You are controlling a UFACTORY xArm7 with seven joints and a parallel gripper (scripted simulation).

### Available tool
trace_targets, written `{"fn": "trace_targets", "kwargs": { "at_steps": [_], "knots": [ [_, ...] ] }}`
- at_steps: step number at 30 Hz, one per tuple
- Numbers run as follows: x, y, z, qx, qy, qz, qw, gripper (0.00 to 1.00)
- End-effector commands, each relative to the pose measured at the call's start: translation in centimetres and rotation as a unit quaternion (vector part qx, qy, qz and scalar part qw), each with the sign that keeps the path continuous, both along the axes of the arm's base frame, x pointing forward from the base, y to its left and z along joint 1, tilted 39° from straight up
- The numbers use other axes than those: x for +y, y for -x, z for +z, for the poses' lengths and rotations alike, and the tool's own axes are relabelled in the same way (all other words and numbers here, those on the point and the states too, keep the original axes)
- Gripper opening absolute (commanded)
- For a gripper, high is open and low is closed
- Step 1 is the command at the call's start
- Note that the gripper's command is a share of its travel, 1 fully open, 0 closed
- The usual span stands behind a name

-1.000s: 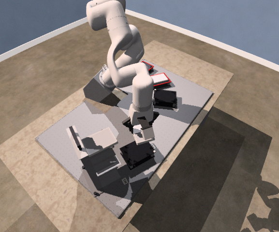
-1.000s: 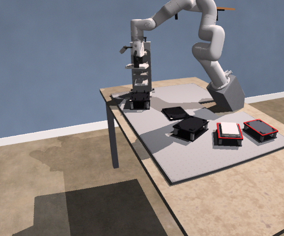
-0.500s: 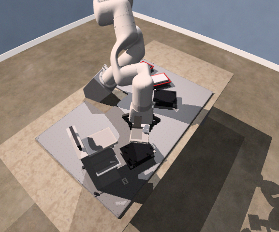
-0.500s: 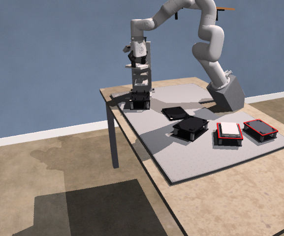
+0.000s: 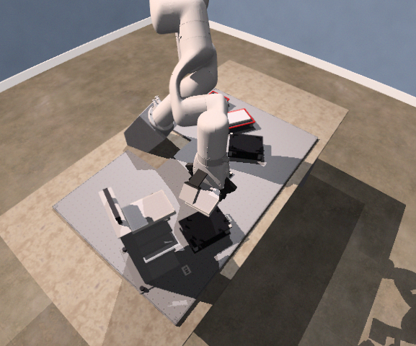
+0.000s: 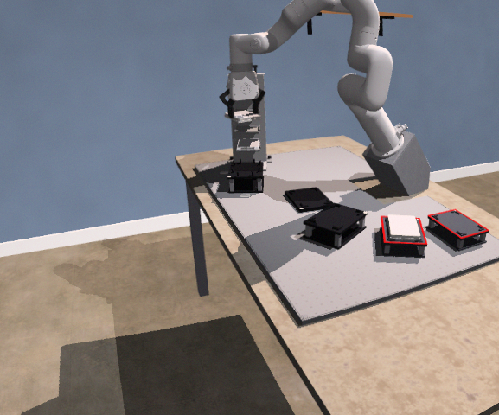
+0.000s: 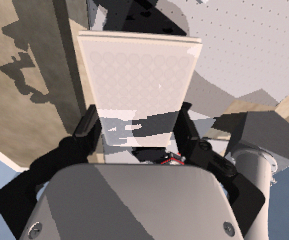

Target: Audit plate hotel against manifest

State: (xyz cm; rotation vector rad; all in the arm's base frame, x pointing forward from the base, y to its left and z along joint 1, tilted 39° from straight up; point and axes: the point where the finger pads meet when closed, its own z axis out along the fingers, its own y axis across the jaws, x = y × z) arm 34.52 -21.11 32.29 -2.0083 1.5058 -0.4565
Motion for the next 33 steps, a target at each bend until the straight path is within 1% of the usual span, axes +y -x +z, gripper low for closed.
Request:
{"fn": "trace_targets", "kwargs": {
  "at_steps": [1,3,8,13,23,33],
  "knots": [
    [-0.1,0.0,0.2,0.016,-0.038,-0.054,0.998,0.0],
    [-0.1,0.0,0.2,0.016,-0.038,-0.054,0.998,0.0],
    [-0.1,0.0,0.2,0.036,-0.086,-0.118,0.989,0.0],
    [-0.1,0.0,0.2,0.055,-0.134,-0.181,0.973,0.0],
    [-0.1,0.0,0.2,0.056,-0.136,-0.184,0.972,0.0],
    [0.3,-1.0,-1.1,0.056,-0.136,-0.184,0.972,0.0]
  ]
}}
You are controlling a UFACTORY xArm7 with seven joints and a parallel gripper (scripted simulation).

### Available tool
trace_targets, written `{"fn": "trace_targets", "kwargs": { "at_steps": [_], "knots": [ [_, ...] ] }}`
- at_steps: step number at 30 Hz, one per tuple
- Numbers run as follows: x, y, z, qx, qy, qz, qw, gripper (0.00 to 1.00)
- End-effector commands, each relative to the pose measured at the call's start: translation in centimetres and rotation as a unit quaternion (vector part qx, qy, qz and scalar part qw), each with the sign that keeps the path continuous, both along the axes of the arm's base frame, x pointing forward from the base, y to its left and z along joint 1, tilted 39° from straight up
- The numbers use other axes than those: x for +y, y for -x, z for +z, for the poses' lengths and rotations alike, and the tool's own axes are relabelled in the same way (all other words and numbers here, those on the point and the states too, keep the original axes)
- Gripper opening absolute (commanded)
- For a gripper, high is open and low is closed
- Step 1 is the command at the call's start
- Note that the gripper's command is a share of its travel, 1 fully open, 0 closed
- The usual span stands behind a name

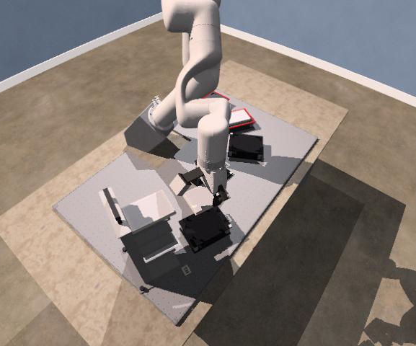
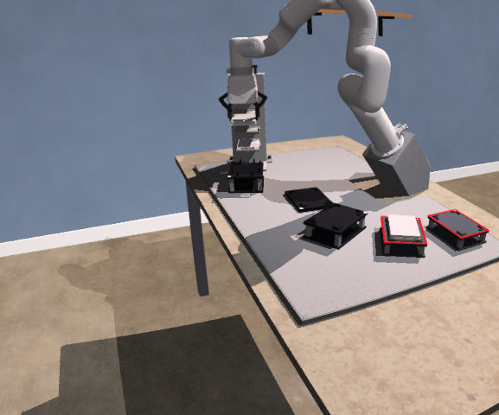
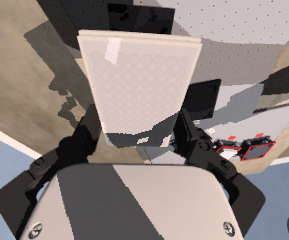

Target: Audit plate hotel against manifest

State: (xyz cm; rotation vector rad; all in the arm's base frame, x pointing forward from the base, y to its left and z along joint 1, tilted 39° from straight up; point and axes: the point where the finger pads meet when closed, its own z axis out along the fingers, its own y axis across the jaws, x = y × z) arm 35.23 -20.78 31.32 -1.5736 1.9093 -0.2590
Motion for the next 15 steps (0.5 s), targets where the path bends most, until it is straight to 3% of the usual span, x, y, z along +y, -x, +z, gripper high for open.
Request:
{"fn": "trace_targets", "kwargs": {
  "at_steps": [1,15],
  "knots": [
    [0.0,-0.4,-0.3,-0.002,0.001,-0.001,1.0,0.0],
    [0.5,-1.5,-1.8,-0.002,0.001,-0.001,1.0,0.0]
  ]
}}
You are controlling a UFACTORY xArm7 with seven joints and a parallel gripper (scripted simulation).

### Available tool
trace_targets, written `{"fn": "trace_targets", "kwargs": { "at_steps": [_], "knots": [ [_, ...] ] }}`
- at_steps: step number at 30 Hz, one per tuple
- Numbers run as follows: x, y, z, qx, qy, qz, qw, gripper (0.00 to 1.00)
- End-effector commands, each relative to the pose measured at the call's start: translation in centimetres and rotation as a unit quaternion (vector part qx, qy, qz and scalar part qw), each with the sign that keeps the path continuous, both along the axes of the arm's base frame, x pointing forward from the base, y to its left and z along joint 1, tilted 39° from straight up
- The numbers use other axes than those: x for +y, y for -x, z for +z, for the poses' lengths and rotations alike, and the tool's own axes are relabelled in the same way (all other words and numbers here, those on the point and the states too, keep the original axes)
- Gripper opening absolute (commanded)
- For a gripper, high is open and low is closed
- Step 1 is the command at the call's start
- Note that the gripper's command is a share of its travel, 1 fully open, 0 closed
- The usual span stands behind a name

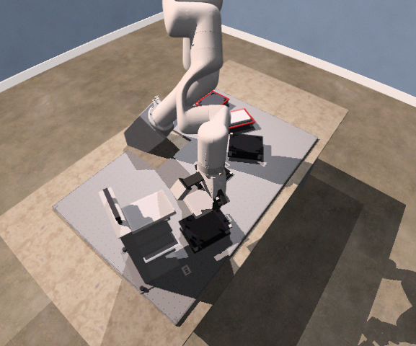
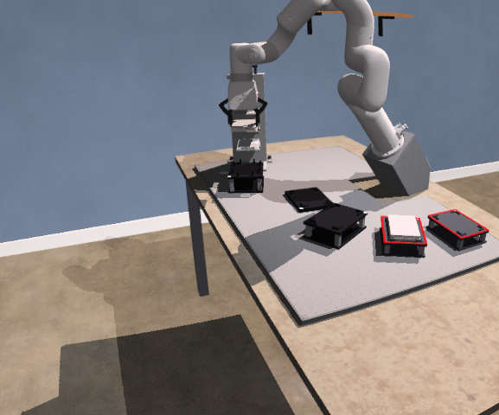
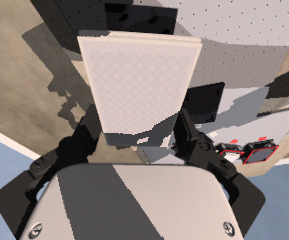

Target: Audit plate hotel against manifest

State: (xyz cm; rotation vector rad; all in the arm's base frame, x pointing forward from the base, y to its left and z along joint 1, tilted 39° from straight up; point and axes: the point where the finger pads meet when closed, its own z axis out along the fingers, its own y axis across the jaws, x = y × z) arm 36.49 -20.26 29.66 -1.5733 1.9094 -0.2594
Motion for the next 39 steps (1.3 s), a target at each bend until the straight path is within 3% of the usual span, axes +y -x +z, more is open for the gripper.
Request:
{"fn": "trace_targets", "kwargs": {
  "at_steps": [1,39],
  "knots": [
    [0.0,-0.4,-0.3,-0.002,0.001,-0.001,1.0,0.0],
    [1.3,-3.6,-4.6,-0.002,0.0,-0.001,1.0,0.0]
  ]
}}
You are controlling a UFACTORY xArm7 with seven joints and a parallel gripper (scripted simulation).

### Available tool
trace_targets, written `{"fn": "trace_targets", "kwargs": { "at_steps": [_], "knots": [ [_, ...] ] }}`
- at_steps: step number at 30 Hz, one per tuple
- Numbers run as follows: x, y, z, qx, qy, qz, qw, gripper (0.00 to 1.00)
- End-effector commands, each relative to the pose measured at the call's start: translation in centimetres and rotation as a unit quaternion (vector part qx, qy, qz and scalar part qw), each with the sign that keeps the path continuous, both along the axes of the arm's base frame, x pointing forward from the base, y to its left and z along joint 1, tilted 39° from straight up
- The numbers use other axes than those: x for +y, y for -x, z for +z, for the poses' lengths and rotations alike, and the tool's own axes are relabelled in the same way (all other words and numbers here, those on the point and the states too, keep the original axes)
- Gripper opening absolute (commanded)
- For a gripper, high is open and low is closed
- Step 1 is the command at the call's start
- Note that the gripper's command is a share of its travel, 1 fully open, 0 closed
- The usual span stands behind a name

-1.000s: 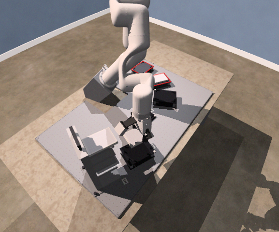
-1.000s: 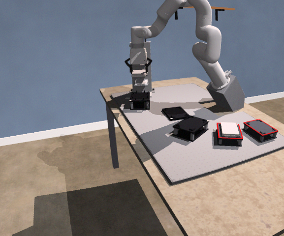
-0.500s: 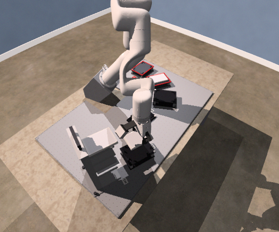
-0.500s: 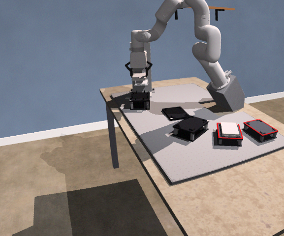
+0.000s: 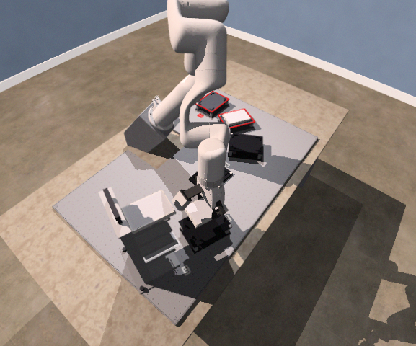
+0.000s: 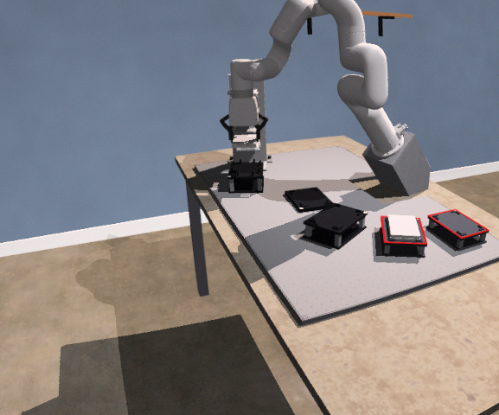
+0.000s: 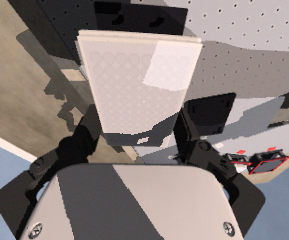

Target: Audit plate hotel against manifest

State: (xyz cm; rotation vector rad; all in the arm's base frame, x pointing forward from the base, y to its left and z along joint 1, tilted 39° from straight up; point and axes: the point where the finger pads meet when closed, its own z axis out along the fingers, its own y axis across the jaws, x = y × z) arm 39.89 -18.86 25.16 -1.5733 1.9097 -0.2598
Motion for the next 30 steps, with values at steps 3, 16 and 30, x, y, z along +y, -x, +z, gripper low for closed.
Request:
{"fn": "trace_targets", "kwargs": {
  "at_steps": [3,16,30],
  "knots": [
    [0.0,-0.4,-0.3,-0.002,0.0,-0.001,1.0,0.0],
    [0.5,-1.7,-2.0,-0.002,0.0,-0.001,1.0,0.0],
    [0.8,-2.3,-2.9,-0.001,0.0,-0.001,1.0,0.0]
  ]
}}
